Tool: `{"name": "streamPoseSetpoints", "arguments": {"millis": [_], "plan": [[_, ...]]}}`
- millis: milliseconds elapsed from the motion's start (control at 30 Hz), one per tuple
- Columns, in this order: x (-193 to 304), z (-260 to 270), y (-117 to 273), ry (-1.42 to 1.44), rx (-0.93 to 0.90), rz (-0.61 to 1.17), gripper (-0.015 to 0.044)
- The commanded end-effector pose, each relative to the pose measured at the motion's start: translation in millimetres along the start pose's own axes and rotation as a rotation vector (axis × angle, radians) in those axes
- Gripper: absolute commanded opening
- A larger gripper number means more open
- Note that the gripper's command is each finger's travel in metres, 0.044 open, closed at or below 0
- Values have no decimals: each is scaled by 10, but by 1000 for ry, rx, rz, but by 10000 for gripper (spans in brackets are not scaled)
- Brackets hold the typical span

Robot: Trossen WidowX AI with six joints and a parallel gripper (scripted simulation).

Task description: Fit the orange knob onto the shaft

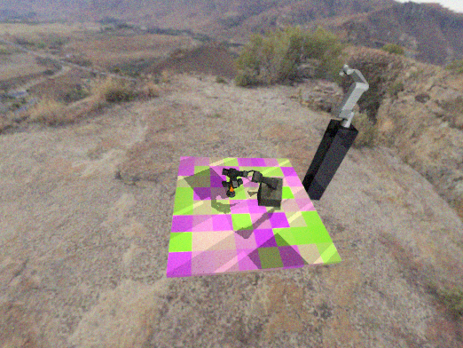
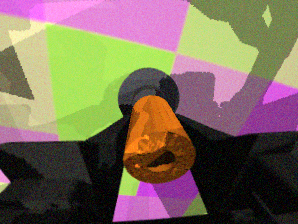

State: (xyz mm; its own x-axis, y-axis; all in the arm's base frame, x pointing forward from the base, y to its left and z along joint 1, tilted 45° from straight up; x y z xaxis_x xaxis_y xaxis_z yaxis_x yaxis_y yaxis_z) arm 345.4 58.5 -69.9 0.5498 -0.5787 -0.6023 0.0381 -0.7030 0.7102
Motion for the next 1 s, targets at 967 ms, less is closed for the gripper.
{"name": "streamPoseSetpoints", "arguments": {"millis": [967], "plan": [[-2,-1,-1,216,1,-1,0]]}}
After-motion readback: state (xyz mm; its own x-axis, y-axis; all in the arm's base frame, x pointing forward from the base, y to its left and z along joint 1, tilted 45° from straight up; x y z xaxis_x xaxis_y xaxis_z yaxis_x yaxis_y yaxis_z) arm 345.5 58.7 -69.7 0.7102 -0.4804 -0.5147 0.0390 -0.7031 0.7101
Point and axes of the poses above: the point midway between the two fingers, 35 mm back from their tips, its own y axis back along the fingers, its own z axis across the jaws, x = y × z, the point moved 1 cm from there along y, back along the fingers, and after that the axes turned 11 degrees about y, right-handed, at the moved point
